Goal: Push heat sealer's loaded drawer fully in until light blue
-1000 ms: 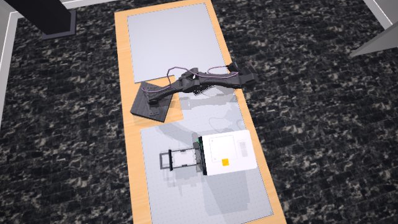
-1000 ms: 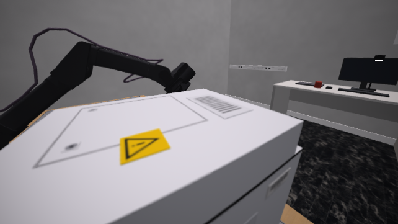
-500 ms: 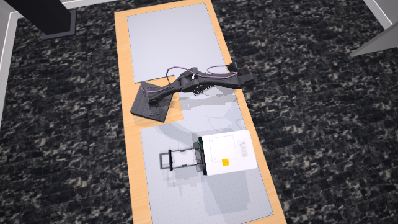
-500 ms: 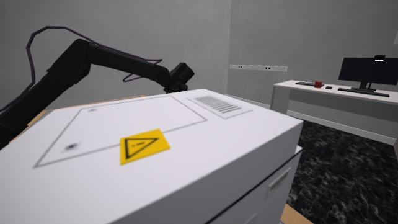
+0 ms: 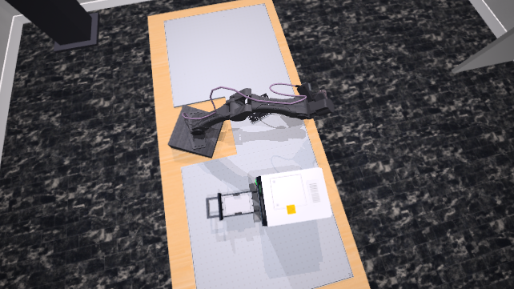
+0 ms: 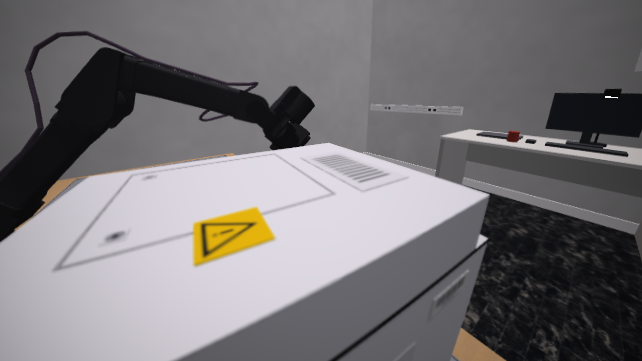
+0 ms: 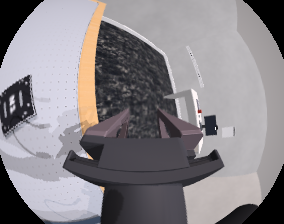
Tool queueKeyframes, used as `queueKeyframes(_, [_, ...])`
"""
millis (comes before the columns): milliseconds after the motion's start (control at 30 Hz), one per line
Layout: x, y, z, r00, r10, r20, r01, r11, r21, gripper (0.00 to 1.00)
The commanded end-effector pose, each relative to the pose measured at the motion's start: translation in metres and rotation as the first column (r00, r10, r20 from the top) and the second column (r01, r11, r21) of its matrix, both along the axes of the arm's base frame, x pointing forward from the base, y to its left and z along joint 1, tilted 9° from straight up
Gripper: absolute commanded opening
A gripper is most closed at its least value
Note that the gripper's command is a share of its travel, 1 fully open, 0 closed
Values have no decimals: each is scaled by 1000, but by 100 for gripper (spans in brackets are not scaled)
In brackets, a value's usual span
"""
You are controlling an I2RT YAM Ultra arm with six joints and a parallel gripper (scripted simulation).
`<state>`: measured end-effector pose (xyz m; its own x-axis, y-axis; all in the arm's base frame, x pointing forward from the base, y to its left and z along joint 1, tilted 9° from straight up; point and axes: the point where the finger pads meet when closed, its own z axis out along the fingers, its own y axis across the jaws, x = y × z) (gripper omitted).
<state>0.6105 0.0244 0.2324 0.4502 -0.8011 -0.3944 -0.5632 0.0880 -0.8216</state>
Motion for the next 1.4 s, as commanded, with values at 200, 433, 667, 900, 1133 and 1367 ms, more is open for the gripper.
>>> queueKeyframes(200, [-4, -34, 36, 994, -106, 10, 106, 994, 16, 45])
queueKeyframes(433, [-8, -57, 30, 974, -222, -34, 223, 974, 29, 45])
queueKeyframes(667, [-11, -77, 37, 938, -342, -47, 344, 938, 44, 45])
queueKeyframes(900, [-12, -104, 39, 933, -352, -71, 356, 933, 52, 45])
queueKeyframes(1133, [-20, -112, 51, 882, -466, -68, 470, 880, 64, 45])
queueKeyframes(1367, [-27, -148, 60, 868, -489, -80, 495, 866, 73, 45])
